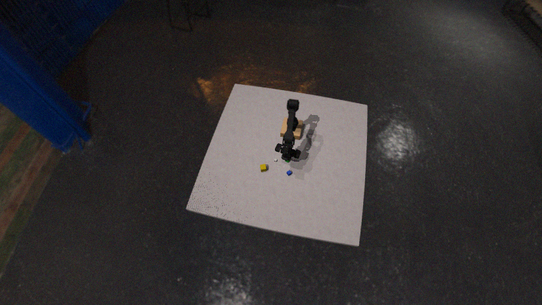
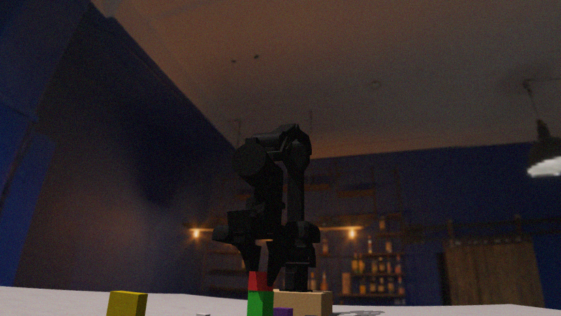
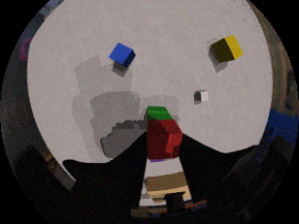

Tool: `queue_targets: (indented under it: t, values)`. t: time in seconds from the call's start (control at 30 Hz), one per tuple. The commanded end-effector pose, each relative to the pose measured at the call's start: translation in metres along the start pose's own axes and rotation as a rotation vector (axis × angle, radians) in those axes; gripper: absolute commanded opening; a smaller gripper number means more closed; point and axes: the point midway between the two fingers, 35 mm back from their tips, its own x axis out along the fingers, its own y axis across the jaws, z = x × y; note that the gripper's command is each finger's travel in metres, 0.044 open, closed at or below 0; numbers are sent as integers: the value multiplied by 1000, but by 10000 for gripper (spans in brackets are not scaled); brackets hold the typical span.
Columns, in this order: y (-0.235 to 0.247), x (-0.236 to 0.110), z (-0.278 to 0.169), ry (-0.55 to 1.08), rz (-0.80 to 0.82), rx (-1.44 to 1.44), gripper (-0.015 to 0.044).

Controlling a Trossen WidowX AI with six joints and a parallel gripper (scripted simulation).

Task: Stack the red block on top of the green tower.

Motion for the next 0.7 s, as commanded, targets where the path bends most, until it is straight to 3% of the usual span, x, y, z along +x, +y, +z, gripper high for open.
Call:
queue_targets:
  t: [0.0,0.23,0.67]
  values:
    - [1,1,0,1,4,-5,0]
    - [1,-2,0,1,4,-5,0]
    - [0,0,0,0,0,0,341]
